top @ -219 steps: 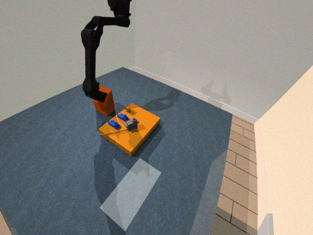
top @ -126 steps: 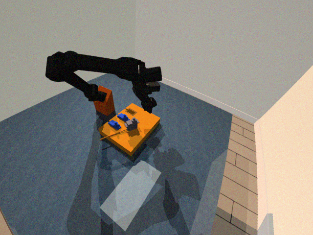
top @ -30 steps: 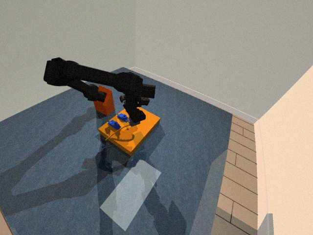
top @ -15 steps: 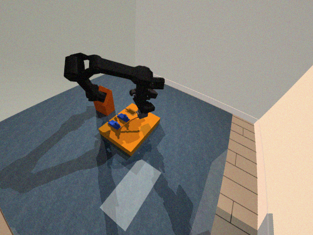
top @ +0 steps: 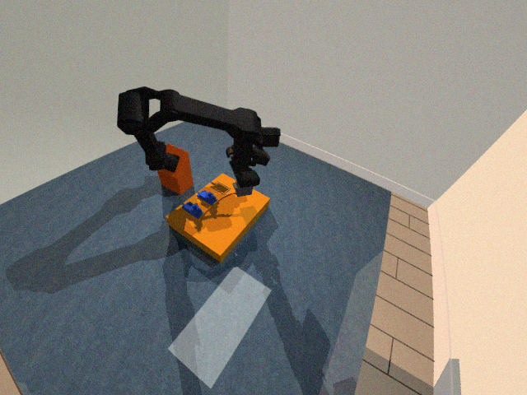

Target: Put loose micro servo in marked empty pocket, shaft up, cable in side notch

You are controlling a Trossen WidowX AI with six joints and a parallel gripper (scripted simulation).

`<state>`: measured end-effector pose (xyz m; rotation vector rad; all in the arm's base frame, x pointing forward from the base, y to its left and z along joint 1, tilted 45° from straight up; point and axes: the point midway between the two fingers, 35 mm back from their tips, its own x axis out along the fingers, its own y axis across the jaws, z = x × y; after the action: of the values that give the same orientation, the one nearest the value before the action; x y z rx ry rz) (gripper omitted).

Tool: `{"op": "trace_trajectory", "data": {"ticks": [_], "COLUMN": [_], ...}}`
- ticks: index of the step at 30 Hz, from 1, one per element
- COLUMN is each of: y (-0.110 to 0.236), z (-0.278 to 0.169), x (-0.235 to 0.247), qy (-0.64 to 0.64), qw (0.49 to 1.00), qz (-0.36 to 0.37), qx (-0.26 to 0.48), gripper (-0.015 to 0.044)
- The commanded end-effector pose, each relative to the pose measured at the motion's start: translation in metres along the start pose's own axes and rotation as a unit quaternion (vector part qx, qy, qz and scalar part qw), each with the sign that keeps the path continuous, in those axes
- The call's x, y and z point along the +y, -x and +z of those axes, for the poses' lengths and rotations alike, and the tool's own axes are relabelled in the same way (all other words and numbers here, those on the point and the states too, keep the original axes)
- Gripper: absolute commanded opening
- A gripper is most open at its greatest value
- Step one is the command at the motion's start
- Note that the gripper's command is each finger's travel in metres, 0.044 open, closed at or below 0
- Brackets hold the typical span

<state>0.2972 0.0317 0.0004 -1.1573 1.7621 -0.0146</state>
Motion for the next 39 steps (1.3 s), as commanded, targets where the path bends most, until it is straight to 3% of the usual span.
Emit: {"op": "trace_trajectory", "data": {"ticks": [1,12,24,39], "y": [0.001,0.001,0.001,0.001], "z": [0.002,0.002,0.002,-0.015], "x": [0.001,0.001,0.001,0.024], "qy": [-0.065,-0.247,-0.433,-0.442], "qw": [0.998,0.969,0.901,0.897], "qz": [0.001,0.001,0.002,0.002], "qx": [-0.002,-0.002,-0.002,-0.001], "gripper": [0.0000,0.0000,0.0000,0.0000]}}
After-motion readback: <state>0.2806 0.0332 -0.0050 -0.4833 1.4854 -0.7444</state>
